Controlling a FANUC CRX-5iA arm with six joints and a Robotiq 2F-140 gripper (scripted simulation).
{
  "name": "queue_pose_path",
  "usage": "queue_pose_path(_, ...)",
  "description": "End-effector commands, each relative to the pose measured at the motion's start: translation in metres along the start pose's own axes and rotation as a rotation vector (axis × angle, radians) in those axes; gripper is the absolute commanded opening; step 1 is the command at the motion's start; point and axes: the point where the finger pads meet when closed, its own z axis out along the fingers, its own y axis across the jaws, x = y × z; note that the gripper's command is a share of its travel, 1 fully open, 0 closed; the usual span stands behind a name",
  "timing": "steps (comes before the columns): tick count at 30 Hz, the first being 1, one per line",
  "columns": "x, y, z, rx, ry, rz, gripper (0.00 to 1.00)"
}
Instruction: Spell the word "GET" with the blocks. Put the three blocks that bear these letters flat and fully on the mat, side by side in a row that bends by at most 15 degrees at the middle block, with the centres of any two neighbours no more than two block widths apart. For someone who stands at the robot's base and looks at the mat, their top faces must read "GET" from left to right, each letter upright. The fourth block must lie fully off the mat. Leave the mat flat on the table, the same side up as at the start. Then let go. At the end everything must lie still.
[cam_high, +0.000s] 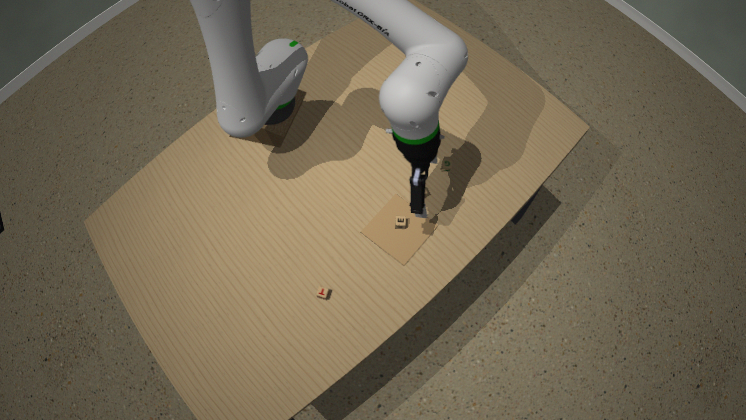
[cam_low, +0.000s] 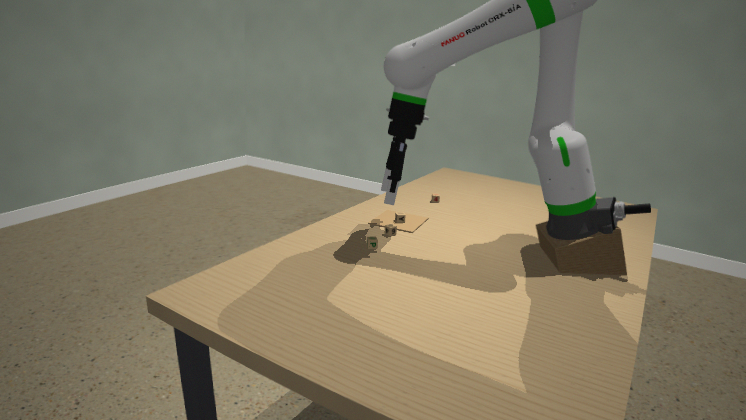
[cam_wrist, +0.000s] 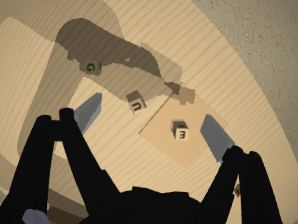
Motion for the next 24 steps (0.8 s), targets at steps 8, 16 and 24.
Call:
queue_pose_path(8, 0.014, 0.039, -0.032, -0.038, -0.219, 0.230, 1.00)
queue_pose_path(16, 0.018, 0.070, -0.060, -0.101, -0.358, 0.403, 1.00)
queue_pose_path(24, 0.016, 0.100, -0.091, -0.173, -0.486, 0.574, 1.00)
